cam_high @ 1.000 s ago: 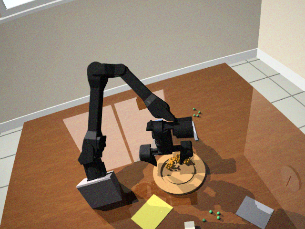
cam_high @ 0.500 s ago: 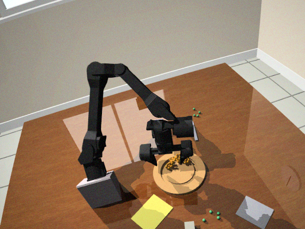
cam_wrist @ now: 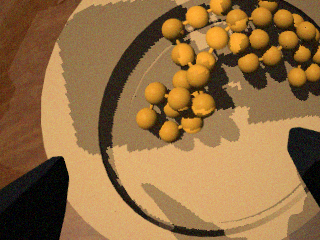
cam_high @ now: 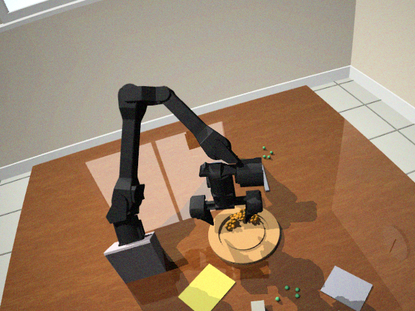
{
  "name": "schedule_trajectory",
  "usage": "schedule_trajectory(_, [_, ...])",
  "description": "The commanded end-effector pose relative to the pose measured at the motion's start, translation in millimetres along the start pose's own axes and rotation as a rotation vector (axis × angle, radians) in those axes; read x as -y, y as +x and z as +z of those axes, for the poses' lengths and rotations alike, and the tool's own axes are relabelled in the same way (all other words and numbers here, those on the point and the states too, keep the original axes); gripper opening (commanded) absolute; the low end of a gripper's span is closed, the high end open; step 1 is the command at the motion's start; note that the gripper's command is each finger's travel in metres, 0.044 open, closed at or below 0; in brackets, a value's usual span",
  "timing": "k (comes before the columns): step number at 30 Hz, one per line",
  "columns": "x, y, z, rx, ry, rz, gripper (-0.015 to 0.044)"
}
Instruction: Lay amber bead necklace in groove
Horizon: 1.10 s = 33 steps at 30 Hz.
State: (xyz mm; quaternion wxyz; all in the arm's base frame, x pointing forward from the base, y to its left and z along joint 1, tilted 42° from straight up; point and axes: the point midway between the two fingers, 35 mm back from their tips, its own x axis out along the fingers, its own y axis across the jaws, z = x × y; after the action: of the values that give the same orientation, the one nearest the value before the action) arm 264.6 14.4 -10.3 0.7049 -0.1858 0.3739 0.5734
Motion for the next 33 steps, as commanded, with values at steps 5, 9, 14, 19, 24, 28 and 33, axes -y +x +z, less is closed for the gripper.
schedule_trajectory(5, [-0.4, -0.1, -0.7, -0.005, -0.002, 0.002, 0.044])
schedule_trajectory(9, [-0.4, -0.1, -0.7, -0.005, -0.002, 0.002, 0.044])
schedule_trajectory(14, [-0.4, -0.1, -0.7, -0.005, -0.002, 0.002, 0.044])
schedule_trajectory(19, [7.0, -2.3, 5.1, -0.006, 0.218, 0.001, 0.038])
schedule_trajectory(24, [21.5, -6.7, 17.7, -0.005, 0.668, -0.001, 0.038])
schedule_trajectory(28, [32.3, -10.0, 28.5, -0.004, 1.029, -0.002, 0.038])
schedule_trajectory(33, [41.1, -12.8, 38.2, -0.003, 1.339, -0.003, 0.038])
